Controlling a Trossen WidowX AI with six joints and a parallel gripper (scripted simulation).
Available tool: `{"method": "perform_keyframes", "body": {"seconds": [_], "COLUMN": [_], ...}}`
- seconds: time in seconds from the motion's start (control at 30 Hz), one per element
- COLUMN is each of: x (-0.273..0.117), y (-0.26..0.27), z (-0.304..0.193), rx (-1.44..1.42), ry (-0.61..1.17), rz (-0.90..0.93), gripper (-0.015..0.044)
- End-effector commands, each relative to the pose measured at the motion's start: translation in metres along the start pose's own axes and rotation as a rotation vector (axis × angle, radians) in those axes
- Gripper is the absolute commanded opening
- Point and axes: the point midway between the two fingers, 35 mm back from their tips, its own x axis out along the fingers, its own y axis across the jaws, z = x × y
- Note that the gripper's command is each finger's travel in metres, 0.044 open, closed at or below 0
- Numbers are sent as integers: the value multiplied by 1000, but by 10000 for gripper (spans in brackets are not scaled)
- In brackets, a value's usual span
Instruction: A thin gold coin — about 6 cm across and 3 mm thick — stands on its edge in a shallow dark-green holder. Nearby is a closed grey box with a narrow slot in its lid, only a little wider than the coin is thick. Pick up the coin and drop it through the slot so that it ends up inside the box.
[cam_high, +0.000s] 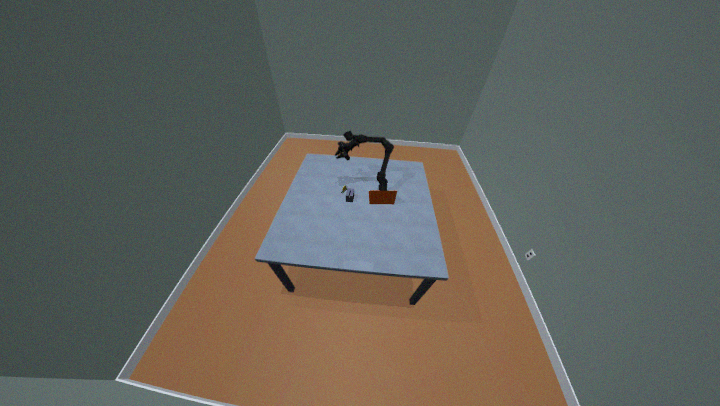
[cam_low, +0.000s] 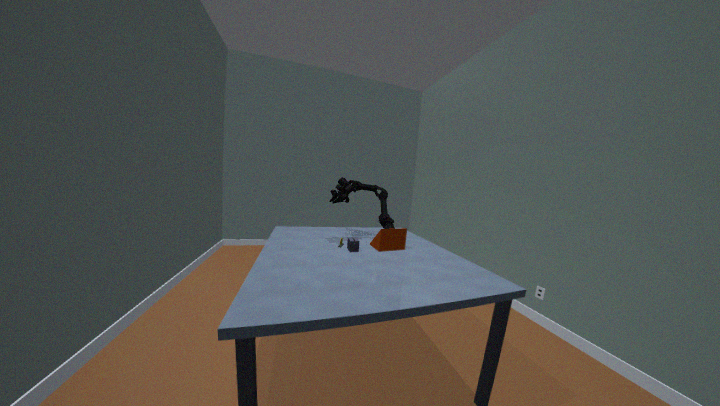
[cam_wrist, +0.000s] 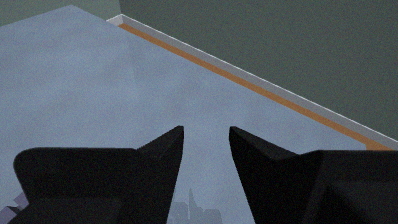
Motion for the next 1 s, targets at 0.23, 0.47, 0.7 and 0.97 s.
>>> {"method": "perform_keyframes", "body": {"seconds": [0.23, 0.47, 0.7, 0.97], "x": [75, 84, 98, 108], "y": [100, 132, 134, 136], "z": [-86, -118, -142, -161], "rx": [-295, -494, -494, -495], "ry": [639, 877, 878, 879], "rz": [321, 425, 424, 423], "gripper": [161, 161, 161, 161]}}
